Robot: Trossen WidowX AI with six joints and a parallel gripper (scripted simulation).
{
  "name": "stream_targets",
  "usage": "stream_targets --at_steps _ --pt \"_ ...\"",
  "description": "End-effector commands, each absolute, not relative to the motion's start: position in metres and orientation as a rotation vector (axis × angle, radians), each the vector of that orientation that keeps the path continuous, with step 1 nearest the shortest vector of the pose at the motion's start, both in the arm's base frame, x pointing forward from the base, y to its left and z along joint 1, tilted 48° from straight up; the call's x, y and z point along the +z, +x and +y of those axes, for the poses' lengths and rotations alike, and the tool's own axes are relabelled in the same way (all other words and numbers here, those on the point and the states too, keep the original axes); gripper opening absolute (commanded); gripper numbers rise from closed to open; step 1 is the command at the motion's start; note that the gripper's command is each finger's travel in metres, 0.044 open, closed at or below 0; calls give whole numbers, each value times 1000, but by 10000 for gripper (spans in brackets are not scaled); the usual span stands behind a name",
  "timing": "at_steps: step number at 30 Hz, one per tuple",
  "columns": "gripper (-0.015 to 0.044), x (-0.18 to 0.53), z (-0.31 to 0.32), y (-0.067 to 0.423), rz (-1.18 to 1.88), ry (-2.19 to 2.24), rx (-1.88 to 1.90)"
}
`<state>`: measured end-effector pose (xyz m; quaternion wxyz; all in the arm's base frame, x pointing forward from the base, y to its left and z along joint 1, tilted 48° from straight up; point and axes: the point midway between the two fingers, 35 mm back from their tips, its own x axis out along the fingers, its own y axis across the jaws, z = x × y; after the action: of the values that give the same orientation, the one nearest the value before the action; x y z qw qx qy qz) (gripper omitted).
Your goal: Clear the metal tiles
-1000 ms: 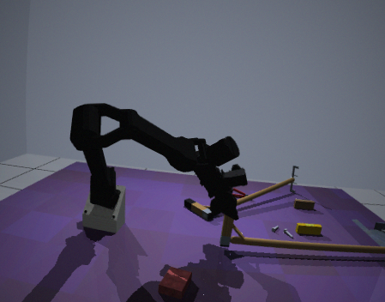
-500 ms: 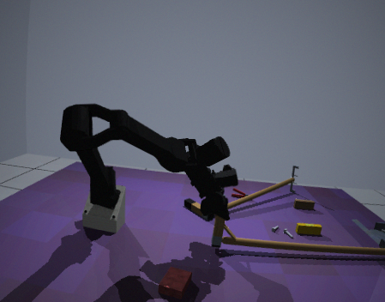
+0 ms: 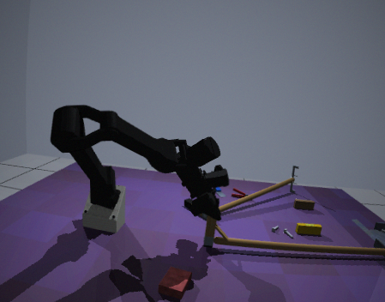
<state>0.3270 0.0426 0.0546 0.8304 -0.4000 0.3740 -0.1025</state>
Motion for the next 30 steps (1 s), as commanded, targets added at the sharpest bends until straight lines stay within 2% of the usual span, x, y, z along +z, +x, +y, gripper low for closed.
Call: stream_targets --at_steps 1,17,30 --pt "26 55 43 327 793 -849 -217" --pt "440 59 48 321 796 -847 -216" --pt "440 77 63 297 796 -848 -216"
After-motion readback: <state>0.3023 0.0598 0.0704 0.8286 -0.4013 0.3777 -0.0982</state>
